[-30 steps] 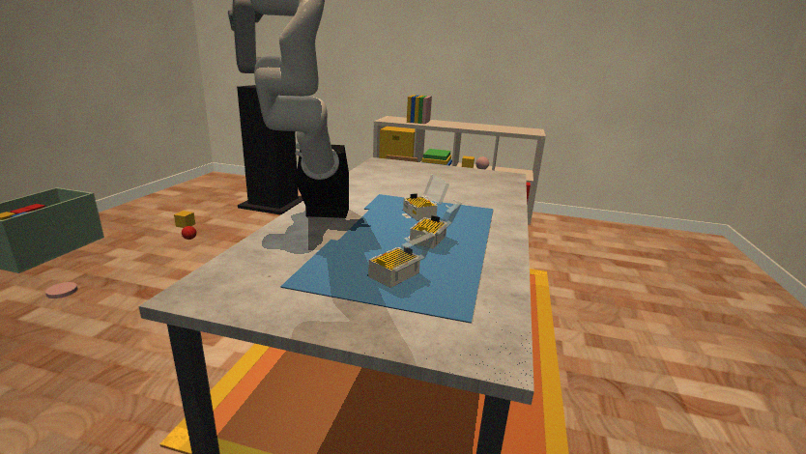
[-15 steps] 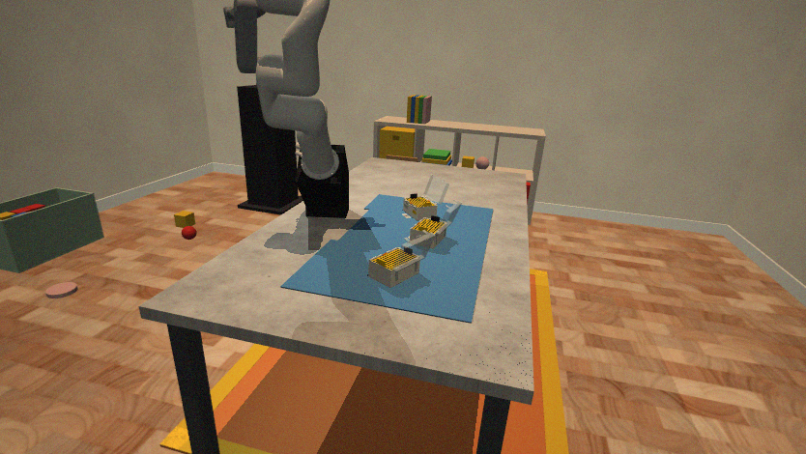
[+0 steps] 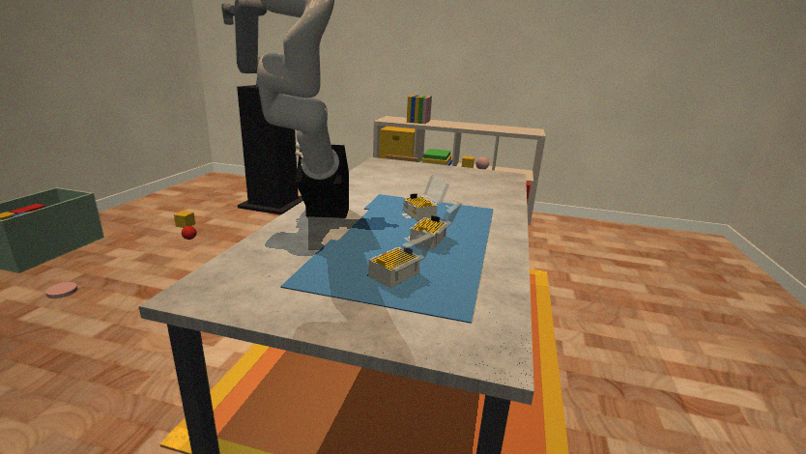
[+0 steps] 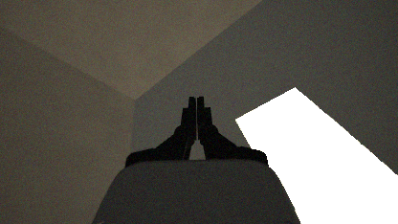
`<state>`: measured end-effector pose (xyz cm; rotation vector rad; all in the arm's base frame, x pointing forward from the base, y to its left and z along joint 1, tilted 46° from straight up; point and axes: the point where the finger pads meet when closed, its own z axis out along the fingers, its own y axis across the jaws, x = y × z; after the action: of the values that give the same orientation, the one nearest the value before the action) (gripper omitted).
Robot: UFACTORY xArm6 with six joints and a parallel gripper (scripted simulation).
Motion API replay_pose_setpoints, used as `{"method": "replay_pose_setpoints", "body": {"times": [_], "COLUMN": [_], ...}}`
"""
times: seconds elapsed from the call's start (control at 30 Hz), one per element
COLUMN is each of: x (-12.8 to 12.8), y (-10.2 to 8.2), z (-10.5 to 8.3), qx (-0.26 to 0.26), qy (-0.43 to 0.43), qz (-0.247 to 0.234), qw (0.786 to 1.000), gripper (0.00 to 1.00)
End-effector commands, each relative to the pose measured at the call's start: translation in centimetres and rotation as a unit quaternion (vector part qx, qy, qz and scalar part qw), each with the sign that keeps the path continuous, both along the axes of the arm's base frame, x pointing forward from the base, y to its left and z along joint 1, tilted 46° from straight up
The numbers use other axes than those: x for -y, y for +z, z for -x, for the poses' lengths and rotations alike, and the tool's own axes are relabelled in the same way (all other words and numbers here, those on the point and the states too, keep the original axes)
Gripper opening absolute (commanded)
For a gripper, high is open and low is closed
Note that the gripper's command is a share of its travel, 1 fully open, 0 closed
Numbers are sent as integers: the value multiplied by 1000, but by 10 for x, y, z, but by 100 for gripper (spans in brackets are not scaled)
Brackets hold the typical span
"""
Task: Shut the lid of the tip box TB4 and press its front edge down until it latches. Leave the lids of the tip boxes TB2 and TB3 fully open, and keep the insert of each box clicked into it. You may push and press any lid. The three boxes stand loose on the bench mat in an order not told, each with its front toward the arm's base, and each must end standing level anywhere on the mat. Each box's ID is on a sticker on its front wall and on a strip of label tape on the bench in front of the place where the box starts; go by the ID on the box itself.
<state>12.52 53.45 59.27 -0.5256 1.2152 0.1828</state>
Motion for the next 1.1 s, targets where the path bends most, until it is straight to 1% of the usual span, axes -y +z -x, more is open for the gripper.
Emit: {"method": "replay_pose_setpoints", "body": {"times": [0.0, 0.1, 0.3, 0.33, 0.43, 0.5, 0.57, 0.7, 0.8, 1.03, 1.07], "x": [1, 5, 12, 13, 18, 21, 21, 28, 35, 50, 52], "y": [-3, -12, -29, -30, -39, -45, -45, -57, -66, -85, -88], "z": [-4, -16, -38, -39, -50, -57, -57, -72, -82, -105, -108], "qx": [1, -34, -34, -34, -69, -69, -69, -69, -101, -101, -111], "qy": [2, -26, -26, -26, -58, -58, -58, -58, -92, -92, -105], "qz": [-2, -9, -9, -9, -19, -19, -19, -19, -31, -32, -37], "qw": [1000, 999, 999, 999, 996, 996, 996, 996, 990, 990, 988], "gripper": [0, 0, 0, 0, 0, 0, 0, 0, 0, 0, 0]}}
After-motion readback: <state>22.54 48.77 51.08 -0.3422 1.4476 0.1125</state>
